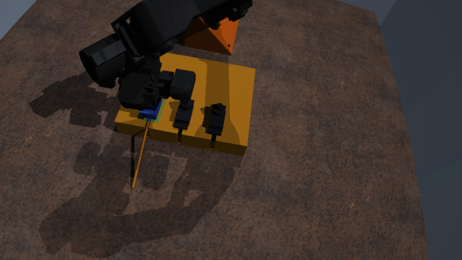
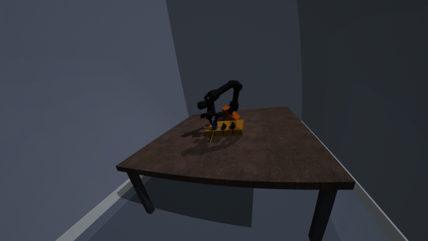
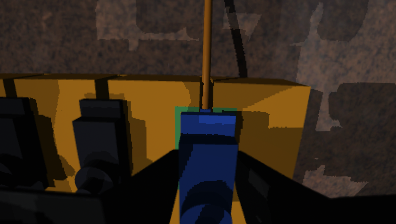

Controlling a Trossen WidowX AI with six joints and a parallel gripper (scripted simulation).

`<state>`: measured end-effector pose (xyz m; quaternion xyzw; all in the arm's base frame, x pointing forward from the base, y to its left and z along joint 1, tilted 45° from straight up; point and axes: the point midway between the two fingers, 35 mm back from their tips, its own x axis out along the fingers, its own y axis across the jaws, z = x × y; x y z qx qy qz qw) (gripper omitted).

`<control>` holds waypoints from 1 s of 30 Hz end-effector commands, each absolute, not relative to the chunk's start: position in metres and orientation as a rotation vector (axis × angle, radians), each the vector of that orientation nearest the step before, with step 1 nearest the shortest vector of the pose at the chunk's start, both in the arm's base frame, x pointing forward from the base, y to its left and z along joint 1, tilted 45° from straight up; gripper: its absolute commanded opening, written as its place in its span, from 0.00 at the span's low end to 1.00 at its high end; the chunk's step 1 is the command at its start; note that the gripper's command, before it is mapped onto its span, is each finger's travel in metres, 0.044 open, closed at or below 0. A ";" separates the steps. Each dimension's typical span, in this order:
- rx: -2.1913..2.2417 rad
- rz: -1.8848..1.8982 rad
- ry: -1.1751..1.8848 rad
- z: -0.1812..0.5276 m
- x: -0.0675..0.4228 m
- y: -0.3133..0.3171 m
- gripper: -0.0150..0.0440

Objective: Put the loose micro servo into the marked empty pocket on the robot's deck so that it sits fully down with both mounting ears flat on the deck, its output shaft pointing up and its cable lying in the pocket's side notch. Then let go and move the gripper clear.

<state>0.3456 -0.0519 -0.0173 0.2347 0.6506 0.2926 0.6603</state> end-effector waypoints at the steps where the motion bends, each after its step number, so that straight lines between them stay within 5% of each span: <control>1: 0.542 0.657 1.469 -0.020 0.345 -0.050 0.25; 27: 0.543 0.658 1.468 -0.040 0.345 -0.030 0.25; 30: 0.543 0.658 1.468 -0.039 0.345 -0.031 0.39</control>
